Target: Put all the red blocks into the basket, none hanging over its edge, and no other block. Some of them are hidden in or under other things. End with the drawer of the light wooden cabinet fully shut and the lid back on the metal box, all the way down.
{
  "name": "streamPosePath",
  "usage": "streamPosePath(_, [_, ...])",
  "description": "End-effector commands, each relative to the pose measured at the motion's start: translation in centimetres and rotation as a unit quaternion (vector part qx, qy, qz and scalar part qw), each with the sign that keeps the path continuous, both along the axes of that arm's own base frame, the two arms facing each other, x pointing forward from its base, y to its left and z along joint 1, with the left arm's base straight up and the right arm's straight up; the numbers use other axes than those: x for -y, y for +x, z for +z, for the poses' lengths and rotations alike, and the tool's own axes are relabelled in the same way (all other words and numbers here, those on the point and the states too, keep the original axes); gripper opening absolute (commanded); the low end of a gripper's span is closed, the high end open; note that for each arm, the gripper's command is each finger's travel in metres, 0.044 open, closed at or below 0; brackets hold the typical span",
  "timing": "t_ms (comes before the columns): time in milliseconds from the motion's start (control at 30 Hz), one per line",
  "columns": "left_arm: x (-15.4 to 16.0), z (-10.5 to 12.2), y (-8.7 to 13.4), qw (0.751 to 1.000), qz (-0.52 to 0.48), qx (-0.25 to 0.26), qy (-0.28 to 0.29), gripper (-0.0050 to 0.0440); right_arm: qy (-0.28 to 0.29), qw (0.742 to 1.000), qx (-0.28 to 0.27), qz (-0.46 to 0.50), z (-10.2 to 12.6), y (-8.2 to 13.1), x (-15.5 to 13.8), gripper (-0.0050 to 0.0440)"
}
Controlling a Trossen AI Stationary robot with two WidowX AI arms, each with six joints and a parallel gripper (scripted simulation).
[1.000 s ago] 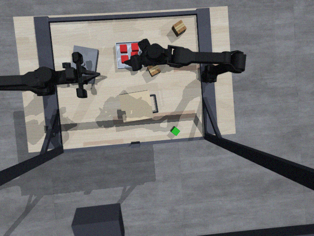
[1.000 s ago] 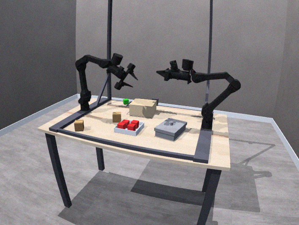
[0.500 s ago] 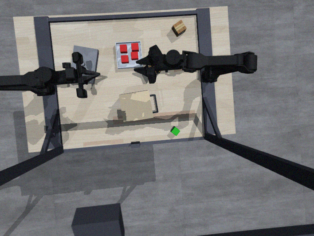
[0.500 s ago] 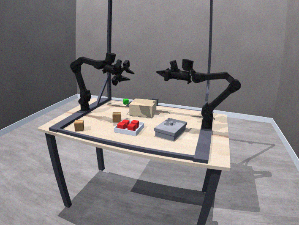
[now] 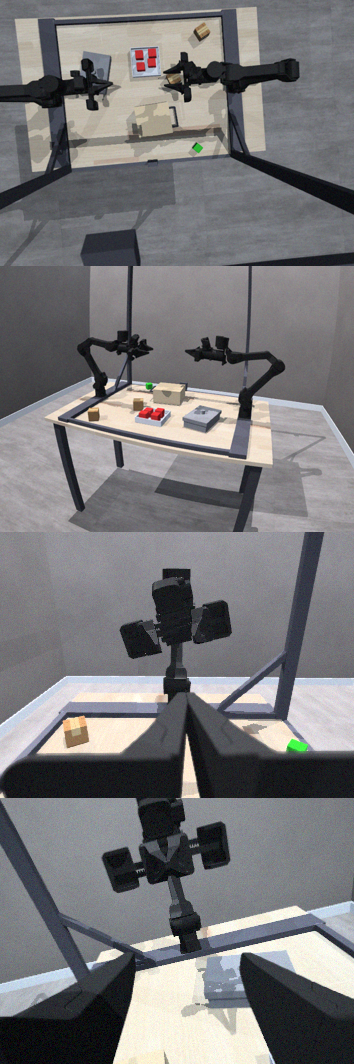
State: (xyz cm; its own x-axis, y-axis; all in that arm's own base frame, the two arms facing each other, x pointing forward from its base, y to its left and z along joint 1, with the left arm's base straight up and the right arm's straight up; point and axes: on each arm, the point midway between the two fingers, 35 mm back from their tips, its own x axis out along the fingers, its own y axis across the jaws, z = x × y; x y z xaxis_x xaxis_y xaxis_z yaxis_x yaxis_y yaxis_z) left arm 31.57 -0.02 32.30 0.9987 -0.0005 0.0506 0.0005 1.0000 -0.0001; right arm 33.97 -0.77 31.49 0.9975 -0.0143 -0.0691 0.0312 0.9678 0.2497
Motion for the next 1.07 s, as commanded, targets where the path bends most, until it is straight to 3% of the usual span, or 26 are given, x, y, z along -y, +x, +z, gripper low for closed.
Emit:
streamPosePath(0, [-0.2,1.4,-0.2,1.0,0.001,0.016,0.003,-0.005,-0.045,0.998,0.044,0.003,1.6,-1.0,-0.1,0.0247])
streamPosePath(100, [-0.1,1.5,-0.1,1.0,0.001,0.017,0.003,-0.005,-0.095,0.994,0.057,0.006,1.0,-2.2,-0.6,0.0247])
streamPosePath(233, [-0.2,1.5,-0.1,1.0,0.001,0.016,0.003,-0.005,-0.153,0.984,0.089,0.01,1.8,-3.2,-1.1,0.0247])
streamPosePath(433, [-0.2,1.6,-0.2,1.0,0.001,0.019,0.003,-0.005,-0.125,0.989,0.08,0.007,1.9,-2.9,-0.8,0.0247])
streamPosePath(1033, [-0.2,1.6,-0.2,1.0,0.001,0.019,0.003,-0.005,-0.126,0.989,0.078,0.001,2.4,-2.7,-0.6,0.0247])
